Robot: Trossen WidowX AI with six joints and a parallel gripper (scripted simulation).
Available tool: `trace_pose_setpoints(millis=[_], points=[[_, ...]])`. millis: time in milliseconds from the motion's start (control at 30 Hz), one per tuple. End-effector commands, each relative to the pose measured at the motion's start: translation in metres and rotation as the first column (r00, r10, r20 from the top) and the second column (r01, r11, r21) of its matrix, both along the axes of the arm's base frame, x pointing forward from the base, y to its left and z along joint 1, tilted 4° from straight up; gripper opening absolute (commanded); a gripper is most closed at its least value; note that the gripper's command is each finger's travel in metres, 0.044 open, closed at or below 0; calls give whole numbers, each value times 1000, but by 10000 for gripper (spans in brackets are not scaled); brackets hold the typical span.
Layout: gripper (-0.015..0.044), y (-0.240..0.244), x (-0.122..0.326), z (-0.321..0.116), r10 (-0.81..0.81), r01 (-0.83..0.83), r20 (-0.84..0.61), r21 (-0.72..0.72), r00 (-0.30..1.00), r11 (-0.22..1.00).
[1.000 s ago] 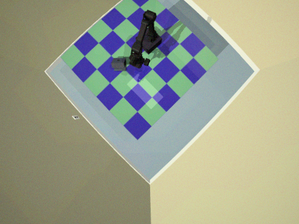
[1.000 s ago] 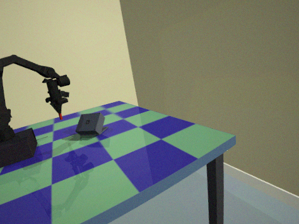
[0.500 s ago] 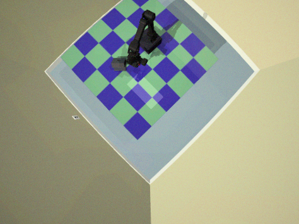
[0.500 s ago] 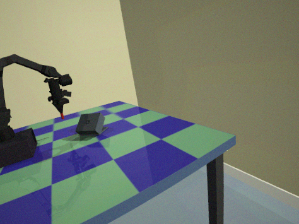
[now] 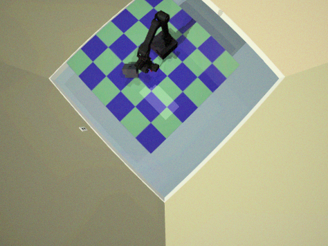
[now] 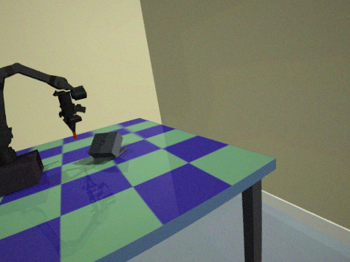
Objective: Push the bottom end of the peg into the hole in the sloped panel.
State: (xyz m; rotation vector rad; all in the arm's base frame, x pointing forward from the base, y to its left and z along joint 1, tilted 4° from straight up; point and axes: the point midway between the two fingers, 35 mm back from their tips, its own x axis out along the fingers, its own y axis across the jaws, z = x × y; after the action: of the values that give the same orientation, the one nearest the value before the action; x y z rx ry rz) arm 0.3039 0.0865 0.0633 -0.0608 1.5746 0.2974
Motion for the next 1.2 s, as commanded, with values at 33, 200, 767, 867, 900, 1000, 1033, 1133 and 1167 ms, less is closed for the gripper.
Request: trace_pose_setpoints(millis=[33, 200, 767, 867, 900, 1000, 1033, 1133, 1167], points=[[0, -5, 4, 1, -31, 31, 0, 16, 1000, 999], [0, -10, 7, 2, -61, 61, -1, 29, 998, 998], [0, -30, 16, 5, -160, 160, -4, 75, 987, 984], [0, -33, 18, 6, -177, 177, -5, 83, 984, 981], [0, -34, 18, 6, -183, 183, -5, 86, 983, 979], [0, -38, 20, 6, -200, 200, -6, 94, 980, 975], [0, -39, 21, 7, -206, 206, -6, 97, 979, 974], [0, -43, 22, 7, -223, 223, -7, 105, 975, 969], [0, -44, 22, 8, -229, 228, -7, 107, 973, 968]])
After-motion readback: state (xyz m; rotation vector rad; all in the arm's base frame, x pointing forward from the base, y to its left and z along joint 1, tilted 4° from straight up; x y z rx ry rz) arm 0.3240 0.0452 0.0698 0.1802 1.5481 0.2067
